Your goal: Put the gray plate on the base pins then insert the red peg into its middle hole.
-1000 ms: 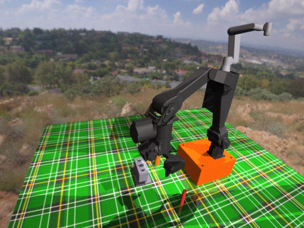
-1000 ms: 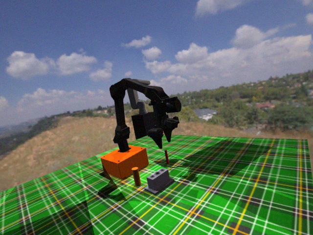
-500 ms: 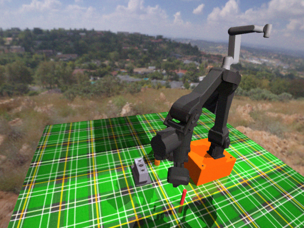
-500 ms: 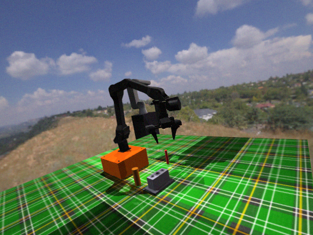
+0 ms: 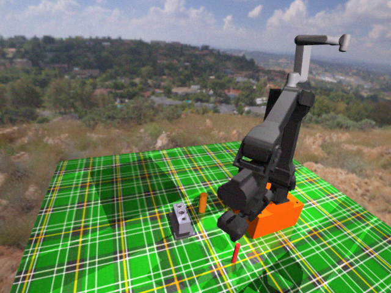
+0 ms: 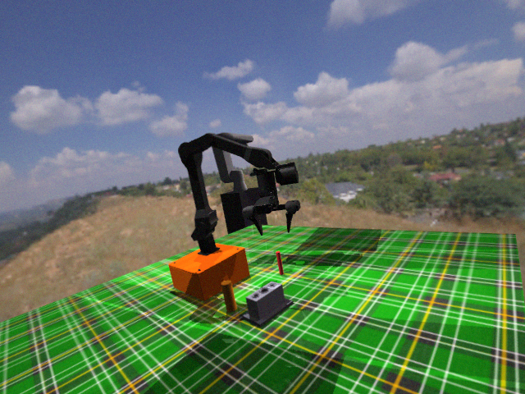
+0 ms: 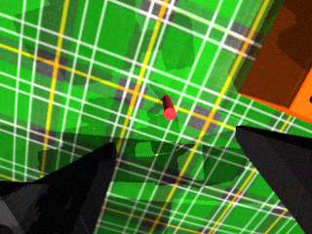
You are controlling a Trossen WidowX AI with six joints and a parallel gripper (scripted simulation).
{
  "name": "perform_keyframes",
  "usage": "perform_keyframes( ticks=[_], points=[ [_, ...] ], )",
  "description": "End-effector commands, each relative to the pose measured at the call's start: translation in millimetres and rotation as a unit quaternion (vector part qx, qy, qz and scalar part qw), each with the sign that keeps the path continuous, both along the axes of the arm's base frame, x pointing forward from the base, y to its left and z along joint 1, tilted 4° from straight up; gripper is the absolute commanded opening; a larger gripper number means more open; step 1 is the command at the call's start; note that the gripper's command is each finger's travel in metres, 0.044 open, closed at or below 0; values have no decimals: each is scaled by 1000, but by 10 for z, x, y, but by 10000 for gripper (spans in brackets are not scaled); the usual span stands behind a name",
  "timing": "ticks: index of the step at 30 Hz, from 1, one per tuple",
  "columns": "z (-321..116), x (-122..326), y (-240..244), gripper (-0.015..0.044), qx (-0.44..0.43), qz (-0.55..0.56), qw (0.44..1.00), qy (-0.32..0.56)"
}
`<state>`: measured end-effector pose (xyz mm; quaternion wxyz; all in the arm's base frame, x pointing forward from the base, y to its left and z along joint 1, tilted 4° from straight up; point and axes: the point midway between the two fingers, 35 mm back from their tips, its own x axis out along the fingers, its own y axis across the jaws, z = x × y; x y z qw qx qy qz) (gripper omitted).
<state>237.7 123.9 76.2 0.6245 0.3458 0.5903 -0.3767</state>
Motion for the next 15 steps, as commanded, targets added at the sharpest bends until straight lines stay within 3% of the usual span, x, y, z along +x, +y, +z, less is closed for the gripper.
perform_keyframes(
  ticks=[1, 4, 15],
  points=[
    [-21, -21, 8, 440, 3, -11, 1000, -2],
    [-299, -15, -9, 440, 3, -11, 1000, -2],
    [-474, -9, -32, 440, 3, -11, 1000, -2]
  ],
)
